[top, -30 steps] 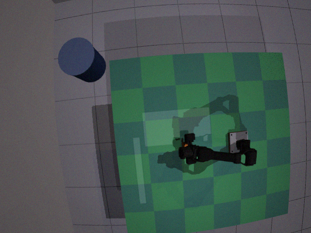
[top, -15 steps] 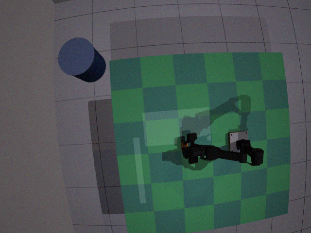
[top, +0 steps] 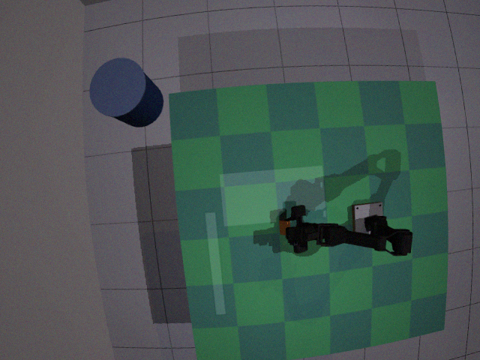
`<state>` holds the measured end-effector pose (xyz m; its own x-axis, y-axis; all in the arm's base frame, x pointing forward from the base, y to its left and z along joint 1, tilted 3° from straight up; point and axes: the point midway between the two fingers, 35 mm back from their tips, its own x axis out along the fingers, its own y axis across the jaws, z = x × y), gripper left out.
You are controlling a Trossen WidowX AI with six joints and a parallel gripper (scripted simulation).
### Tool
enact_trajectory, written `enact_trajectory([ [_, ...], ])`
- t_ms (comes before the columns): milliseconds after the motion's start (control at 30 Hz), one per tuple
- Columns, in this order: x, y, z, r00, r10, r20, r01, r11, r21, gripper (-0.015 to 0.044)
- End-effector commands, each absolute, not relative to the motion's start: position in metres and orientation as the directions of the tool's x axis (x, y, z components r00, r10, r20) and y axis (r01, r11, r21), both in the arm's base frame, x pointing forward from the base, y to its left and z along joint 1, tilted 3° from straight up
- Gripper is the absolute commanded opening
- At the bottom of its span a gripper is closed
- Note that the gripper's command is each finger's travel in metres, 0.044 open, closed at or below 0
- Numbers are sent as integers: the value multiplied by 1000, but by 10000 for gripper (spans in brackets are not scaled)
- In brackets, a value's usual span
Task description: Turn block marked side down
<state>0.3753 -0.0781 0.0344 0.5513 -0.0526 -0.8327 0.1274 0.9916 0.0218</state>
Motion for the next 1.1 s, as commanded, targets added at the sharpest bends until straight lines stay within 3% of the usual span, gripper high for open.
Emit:
enact_trajectory([
  [0, 380, -79, 28, 588, -54, -807, 128, 991, 27, 0],
  [1067, 379, -78, -7, 880, -101, -464, 129, 991, 28, 0],
])
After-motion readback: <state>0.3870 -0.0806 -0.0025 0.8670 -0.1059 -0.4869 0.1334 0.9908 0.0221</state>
